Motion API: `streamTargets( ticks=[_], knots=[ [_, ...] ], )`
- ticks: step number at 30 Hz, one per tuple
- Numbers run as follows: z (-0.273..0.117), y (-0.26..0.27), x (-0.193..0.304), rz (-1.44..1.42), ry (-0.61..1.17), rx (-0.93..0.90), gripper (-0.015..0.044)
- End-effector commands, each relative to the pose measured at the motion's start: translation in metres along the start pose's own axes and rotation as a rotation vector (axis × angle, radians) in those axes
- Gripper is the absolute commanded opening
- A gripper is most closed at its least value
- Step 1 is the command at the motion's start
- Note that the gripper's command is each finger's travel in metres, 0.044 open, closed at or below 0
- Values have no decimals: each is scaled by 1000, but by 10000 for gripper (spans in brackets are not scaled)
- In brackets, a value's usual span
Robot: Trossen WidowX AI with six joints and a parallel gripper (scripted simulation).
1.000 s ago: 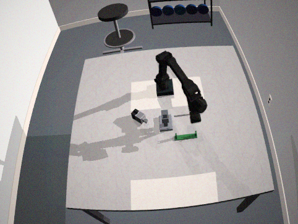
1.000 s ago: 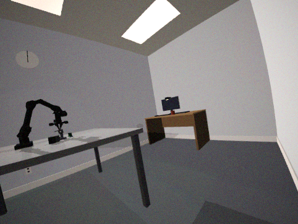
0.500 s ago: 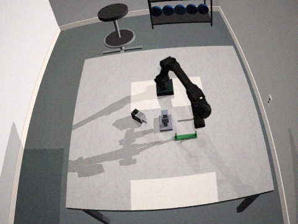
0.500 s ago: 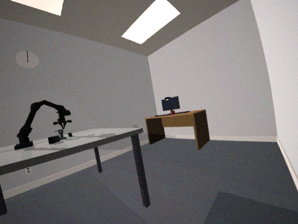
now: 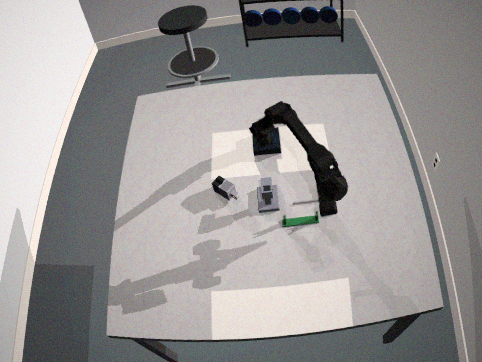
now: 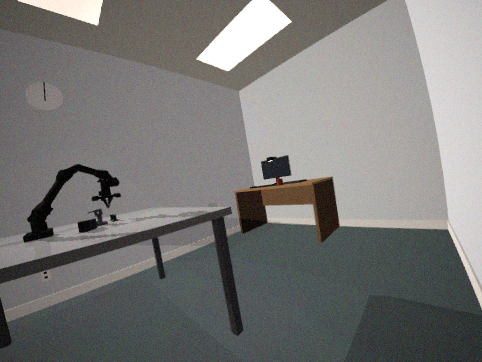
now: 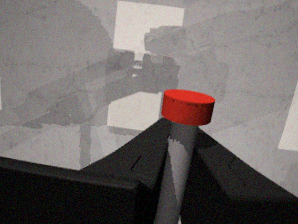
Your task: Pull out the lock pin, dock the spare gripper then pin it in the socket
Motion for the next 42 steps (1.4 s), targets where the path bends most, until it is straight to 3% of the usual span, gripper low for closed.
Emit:
streamTargets(
  ticks=[1,42],
  knots=[
    [2,-8,-3,-3,2,-1,0],
    [57,-8,5,-5,-12,20,0]
  ],
)
Point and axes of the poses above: the point midway between the two fingers, 35 mm back from their tips, its own z axis out along the fingers, its own y axis across the jaws, x = y × z, the point moved 9 cm from there along -z, back along the fingers, and after that the axes turned 4 degrees about z, right-handed, at the moved point
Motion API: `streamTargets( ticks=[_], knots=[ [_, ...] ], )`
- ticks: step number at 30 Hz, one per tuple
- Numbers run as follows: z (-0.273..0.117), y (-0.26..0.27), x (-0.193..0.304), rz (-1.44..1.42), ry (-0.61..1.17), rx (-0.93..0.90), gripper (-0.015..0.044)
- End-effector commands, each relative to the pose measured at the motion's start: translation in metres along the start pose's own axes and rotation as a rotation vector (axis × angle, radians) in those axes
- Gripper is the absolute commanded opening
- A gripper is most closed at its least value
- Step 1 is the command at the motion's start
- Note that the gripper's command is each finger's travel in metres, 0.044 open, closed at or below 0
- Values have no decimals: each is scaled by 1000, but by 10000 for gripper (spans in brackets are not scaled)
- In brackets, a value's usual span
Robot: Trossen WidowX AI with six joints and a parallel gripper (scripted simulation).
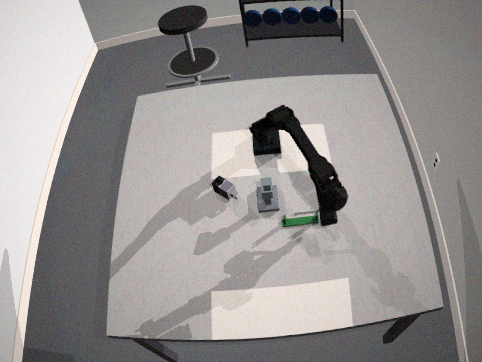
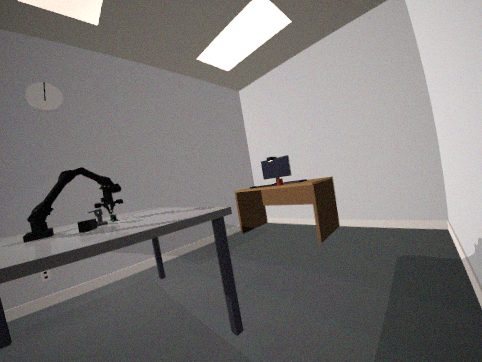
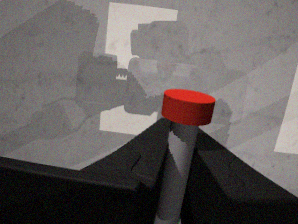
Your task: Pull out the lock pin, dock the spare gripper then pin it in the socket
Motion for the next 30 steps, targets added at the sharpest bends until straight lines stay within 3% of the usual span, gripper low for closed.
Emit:
streamTargets(
  ticks=[1,25,30],
  knots=[
    [7,1,2,-4,1,-3,0],
    [19,2,4,-5,-2,3,0],
    [18,2,4,0,-2,3,131]
  ],
)
Point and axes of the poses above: the point midway between the two fingers, 35 mm back from their tips, its own z axis out along the fingers, its own y axis across the jaws, x = y × z, the point moved 9 cm from there along -z, back along the fingers, and after that the axes turned 4 degrees about z, right-handed, at the moved point
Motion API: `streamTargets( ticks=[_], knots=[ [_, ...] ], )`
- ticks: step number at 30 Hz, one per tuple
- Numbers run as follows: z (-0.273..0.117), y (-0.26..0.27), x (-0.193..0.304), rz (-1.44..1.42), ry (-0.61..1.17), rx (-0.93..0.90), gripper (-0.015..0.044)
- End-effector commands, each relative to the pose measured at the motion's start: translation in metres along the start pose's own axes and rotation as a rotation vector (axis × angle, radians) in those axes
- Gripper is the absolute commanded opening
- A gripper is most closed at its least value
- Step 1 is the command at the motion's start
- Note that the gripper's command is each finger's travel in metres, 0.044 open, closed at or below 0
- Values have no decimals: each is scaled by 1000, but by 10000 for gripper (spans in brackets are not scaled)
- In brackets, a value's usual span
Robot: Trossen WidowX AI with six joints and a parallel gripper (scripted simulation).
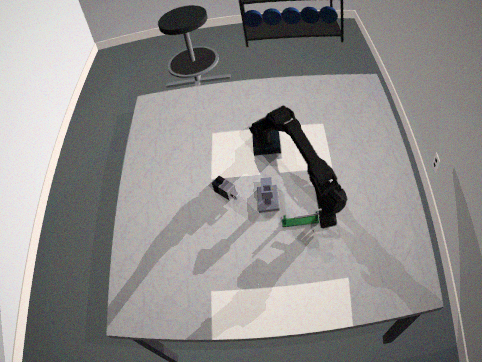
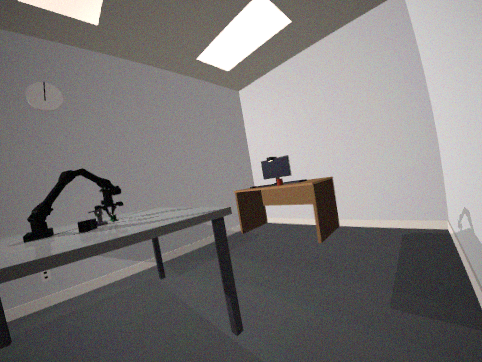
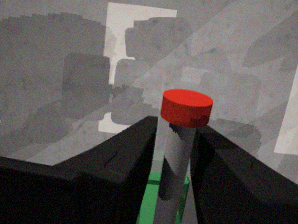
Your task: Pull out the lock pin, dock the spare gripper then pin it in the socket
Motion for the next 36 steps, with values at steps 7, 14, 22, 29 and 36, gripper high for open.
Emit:
streamTargets(
  ticks=[7,14,22,29,36],
  knots=[
    [0,0,0,0,0,0,200],
    [-20,0,-3,-1,3,-5,200],
    [-45,0,-6,-5,-1,1,200],
    [-66,-1,-9,-8,-3,4,200],
    [-68,-1,-9,-10,-4,5,305]
  ],
)
Point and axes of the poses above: the point midway between the two fingers, 35 mm back from their tips, its own z axis out along the fingers, its own y axis across the jaws, x = y × z, the point moved 9 cm from there along -z, back along the fingers, and after that the axes turned 4 degrees about z, right-handed, at the moved point
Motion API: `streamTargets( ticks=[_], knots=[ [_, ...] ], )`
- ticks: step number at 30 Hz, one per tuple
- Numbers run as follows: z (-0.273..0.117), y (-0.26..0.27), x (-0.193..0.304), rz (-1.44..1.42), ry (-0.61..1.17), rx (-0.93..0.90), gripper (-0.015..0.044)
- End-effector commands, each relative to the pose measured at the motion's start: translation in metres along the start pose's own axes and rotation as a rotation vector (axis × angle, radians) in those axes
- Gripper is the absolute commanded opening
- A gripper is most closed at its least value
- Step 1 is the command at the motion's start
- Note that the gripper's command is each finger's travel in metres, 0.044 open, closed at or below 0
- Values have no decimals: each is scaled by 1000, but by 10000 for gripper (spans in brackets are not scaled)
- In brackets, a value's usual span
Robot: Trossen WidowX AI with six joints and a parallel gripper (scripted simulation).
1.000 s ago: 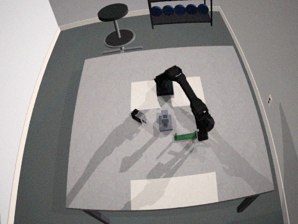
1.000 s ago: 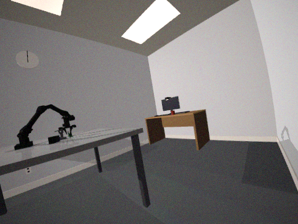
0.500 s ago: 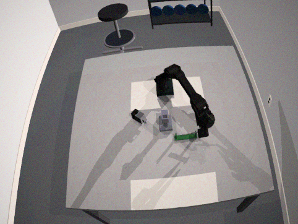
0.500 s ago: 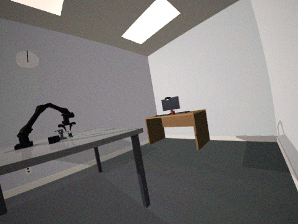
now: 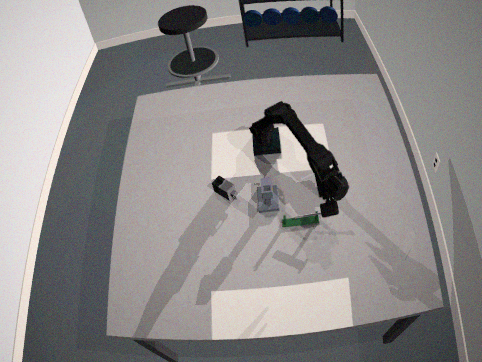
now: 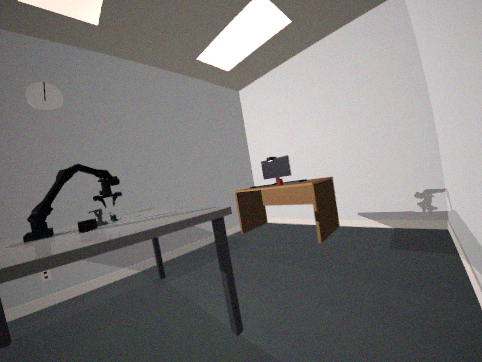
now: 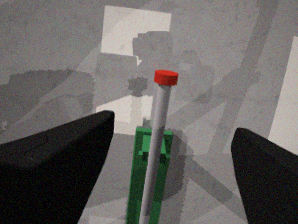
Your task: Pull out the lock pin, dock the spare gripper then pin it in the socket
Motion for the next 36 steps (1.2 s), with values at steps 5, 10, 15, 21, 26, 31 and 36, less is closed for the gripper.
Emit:
streamTargets(
  ticks=[5,10,15,21,26,31,36],
  knots=[
    [-28,-6,27,5,25,-24,226],
    [-61,-8,54,10,41,-40,180],
    [-61,-8,54,10,41,-40,180],
    [-50,-9,55,10,41,-40,180],
    [-7,-6,61,10,42,-40,180],
    [9,-3,64,10,42,-40,180],
    [16,-4,65,10,42,-40,180]
  ],
)
Point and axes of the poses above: the point midway between the two fingers, 35 mm back from their tips, its own z axis out along the fingers, its own y axis across the jaws, x = y × z, the point moved 9 cm from there along -z, back along the fingers, and after that the axes turned 4 degrees about z, right-handed, at the moved point
